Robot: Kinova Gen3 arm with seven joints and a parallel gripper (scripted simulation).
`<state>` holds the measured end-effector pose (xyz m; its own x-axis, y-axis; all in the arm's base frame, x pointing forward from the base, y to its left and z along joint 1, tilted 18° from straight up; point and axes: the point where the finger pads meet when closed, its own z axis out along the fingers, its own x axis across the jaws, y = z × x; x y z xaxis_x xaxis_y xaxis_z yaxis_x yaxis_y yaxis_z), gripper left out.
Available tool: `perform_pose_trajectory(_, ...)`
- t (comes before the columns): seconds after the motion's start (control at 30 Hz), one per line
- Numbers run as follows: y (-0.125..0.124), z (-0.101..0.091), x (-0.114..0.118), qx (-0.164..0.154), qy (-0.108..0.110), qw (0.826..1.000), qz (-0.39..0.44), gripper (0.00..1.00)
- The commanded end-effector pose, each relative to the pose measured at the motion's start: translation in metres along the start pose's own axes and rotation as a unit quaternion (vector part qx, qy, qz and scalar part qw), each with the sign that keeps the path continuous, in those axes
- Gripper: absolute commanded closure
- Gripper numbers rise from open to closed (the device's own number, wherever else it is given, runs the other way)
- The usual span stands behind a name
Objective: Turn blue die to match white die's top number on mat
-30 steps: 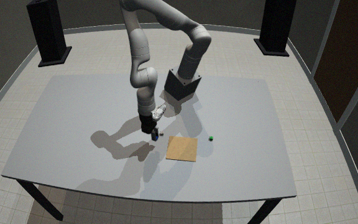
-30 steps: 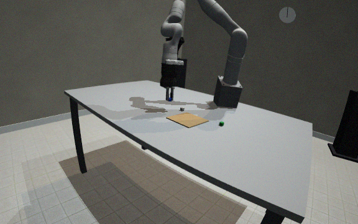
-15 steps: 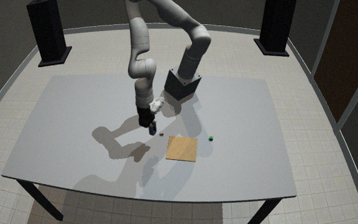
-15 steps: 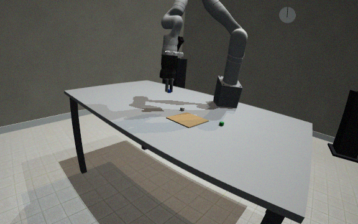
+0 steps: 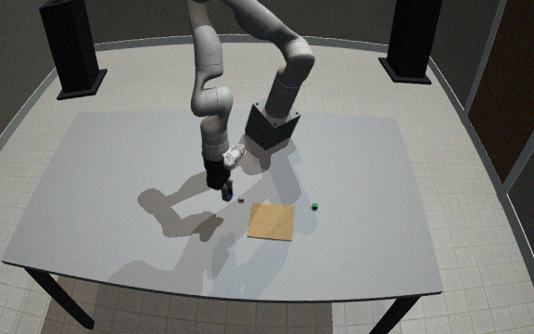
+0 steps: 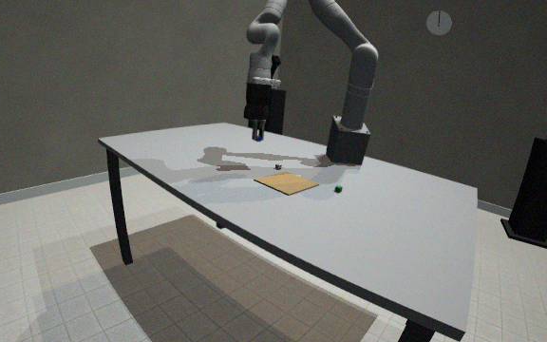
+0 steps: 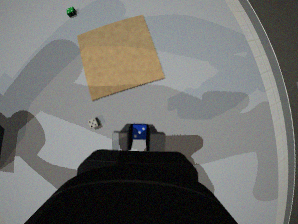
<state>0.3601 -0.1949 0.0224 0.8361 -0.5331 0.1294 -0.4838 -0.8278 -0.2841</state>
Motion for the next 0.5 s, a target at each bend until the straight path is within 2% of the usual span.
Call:
perform_pose_trajectory(0.0,-0.001,0.000,0.000,0.000,0.000,1.000,-0.005,0.66)
perform_pose_trajectory(0.23,-0.004,0.000,-0.002,0.000,-0.001,1.000,-0.026,0.66)
perform_pose_trajectory(0.47,-0.012,0.001,-0.007,0.001,-0.005,0.997,-0.083,0.66)
